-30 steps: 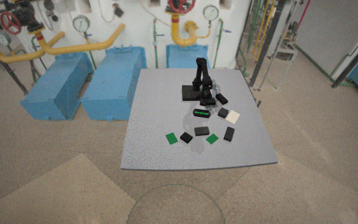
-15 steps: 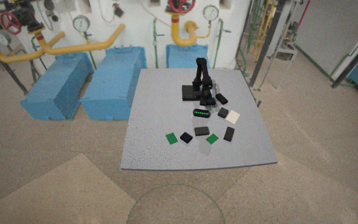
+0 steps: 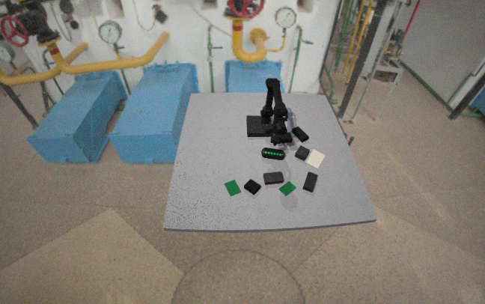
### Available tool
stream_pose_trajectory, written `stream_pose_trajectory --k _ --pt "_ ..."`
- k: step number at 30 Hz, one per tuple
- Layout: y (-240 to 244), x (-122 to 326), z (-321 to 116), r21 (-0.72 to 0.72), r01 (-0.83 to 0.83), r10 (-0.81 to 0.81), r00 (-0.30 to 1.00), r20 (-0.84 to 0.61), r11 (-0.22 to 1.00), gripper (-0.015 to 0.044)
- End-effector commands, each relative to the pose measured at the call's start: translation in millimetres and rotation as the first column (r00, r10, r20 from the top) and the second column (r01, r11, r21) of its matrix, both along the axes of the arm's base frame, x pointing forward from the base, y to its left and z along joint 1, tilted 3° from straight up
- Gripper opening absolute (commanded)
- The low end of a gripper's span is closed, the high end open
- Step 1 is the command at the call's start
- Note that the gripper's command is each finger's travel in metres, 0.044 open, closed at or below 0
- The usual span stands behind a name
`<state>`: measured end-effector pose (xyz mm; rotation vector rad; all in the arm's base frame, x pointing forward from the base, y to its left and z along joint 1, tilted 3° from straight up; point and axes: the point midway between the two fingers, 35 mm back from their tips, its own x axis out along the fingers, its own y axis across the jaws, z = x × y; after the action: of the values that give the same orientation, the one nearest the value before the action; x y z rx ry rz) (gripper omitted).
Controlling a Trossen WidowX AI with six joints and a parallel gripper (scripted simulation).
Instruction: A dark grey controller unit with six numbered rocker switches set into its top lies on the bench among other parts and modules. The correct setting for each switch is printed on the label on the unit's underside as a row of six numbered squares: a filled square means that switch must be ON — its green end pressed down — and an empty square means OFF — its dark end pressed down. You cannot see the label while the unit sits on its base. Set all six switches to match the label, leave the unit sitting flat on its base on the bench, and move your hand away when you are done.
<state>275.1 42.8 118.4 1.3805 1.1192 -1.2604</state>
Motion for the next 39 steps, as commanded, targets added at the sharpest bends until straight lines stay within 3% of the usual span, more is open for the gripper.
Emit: stream_pose_trajectory --k 1,17,39 --pt "-0.4 1.2 0.0 0.000 0.000 0.000 1.000 -0.003 1.000 0.0414" --pt "-64.1 98.7 -43.0 0.037 -0.007 0.016 0.963 -0.270 0.999 0.0000" --pt "-64.6 101.8 -61.1 0.038 -0.007 0.017 0.962 -0.273 0.999 0.0000"
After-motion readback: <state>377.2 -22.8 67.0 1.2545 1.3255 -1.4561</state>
